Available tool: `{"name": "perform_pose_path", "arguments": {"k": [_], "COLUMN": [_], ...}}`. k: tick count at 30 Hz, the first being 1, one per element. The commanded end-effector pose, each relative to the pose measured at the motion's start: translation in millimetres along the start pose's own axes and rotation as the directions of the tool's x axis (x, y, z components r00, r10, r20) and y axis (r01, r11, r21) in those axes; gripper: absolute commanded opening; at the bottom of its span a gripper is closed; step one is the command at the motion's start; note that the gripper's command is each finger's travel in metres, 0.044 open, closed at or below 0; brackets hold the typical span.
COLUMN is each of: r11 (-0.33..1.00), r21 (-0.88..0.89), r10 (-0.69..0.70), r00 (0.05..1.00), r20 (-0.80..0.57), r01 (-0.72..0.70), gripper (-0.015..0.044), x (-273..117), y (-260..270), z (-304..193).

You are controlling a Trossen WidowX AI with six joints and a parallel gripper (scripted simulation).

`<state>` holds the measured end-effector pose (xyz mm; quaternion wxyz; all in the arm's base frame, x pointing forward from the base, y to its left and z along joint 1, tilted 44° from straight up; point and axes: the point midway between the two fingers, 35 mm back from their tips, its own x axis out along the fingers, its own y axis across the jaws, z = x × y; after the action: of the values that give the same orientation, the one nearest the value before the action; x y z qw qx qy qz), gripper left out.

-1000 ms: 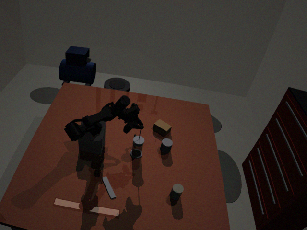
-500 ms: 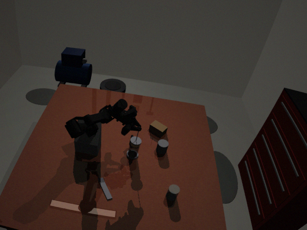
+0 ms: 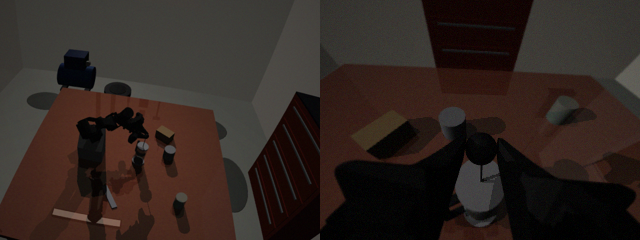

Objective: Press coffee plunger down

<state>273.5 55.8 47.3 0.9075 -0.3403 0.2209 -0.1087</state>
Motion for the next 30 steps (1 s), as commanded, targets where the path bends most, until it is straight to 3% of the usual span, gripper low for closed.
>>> {"name": "perform_pose_path", "arguments": {"k": [1,30], "r11": [0.999,0.999], "r21": [-0.037,-0.04], "r10": [0.006,-0.003], "r00": [0.999,1.0], "r20": [-0.044,-0.025], "r01": [-0.008,0.002], "gripper": [0.0114,0.0114], "x": [5.2,34.8], "y": [0.3,2.3], "z": [-25.5,-42.2]}}
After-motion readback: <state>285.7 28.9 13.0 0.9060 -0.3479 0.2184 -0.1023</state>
